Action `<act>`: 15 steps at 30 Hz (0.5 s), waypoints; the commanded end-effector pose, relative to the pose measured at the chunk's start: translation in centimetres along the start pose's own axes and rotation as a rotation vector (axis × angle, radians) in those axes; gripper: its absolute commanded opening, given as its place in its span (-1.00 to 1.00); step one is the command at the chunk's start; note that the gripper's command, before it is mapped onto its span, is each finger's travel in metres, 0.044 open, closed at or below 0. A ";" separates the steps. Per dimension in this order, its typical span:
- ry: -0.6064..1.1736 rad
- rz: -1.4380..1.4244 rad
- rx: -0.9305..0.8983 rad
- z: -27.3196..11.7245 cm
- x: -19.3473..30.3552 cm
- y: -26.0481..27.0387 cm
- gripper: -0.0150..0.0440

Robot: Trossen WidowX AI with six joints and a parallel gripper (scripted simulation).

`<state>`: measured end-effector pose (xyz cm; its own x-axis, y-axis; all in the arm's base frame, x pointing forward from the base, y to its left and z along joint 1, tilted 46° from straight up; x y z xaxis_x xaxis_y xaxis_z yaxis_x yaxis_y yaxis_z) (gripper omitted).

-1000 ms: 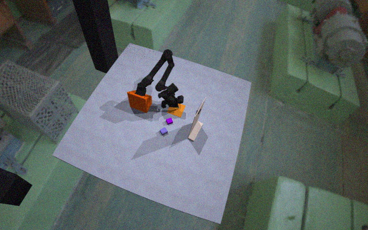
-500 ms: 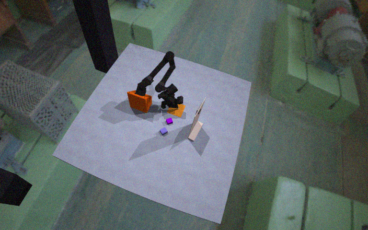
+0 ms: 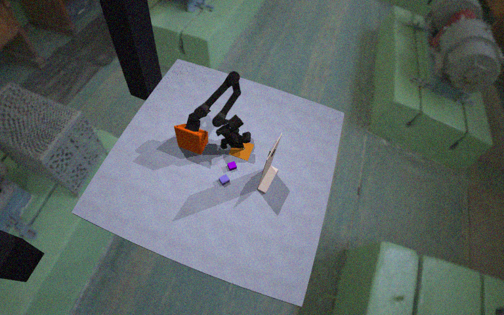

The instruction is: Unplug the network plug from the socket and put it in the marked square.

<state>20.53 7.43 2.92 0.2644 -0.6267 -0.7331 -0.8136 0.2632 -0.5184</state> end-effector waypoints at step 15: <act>0.000 0.000 0.000 -0.1 0.0 0.0 0.04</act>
<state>20.54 7.42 2.94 0.2643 -0.6268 -0.7329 -0.8130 0.2641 -0.5190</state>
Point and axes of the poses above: the point midway between the two fingers, 35 mm back from their tips, its own z axis out along the fingers, its own y axis across the jaws, x = y × z, the point moved 10 cm from there along -z, back along the fingers, and after that the axes turned 5 degrees about z, right-handed, at the moved point
